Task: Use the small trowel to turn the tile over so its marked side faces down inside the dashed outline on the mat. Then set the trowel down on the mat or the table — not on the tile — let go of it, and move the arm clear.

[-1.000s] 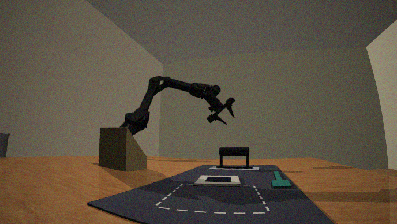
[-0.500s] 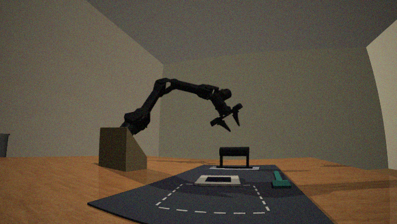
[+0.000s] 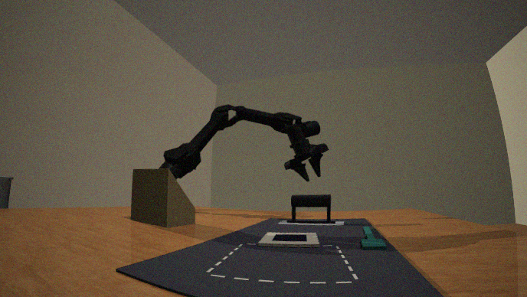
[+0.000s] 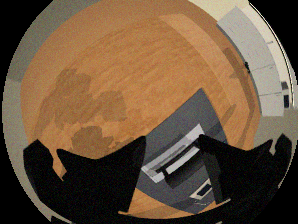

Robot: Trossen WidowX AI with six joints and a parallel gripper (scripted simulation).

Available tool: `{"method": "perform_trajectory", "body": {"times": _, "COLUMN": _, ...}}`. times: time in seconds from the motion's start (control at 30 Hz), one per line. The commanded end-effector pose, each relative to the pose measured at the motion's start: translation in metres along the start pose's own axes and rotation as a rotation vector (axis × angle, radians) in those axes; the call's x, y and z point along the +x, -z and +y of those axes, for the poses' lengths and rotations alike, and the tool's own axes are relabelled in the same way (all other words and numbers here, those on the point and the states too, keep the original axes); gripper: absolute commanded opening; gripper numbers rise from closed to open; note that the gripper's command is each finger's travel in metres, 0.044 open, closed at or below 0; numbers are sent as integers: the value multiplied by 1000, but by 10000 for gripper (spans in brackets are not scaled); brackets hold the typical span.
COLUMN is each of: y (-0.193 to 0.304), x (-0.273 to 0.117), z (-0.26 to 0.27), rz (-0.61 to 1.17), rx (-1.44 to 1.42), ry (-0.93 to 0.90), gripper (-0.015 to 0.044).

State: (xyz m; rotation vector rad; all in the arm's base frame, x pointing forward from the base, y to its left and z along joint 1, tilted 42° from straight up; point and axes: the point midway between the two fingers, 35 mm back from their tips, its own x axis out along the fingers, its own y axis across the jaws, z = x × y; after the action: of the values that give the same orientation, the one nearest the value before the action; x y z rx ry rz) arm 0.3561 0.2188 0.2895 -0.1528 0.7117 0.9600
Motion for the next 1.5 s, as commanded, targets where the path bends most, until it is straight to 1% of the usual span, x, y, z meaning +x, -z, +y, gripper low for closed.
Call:
{"method": "perform_trajectory", "body": {"times": 0.0, "y": 10, "x": 5, "z": -9, "rz": 42, "rx": 112, "ry": -19, "gripper": 270}}
{"method": "perform_trajectory", "body": {"times": 0.43, "y": 53, "x": 20, "z": -39, "rz": 199, "rx": 511, "ry": -59, "gripper": 270}}
{"method": "perform_trajectory", "body": {"times": 0.9, "y": 96, "x": 26, "z": -64, "rz": 355, "rx": 955, "ry": -84, "gripper": 270}}
{"method": "perform_trajectory", "body": {"times": 1.13, "y": 98, "x": 27, "z": -65, "rz": 362, "rx": 977, "ry": -85, "gripper": 270}}
{"method": "perform_trajectory", "body": {"times": 1.47, "y": 102, "x": 43, "z": -62, "rz": 366, "rx": 979, "ry": -86, "gripper": 270}}
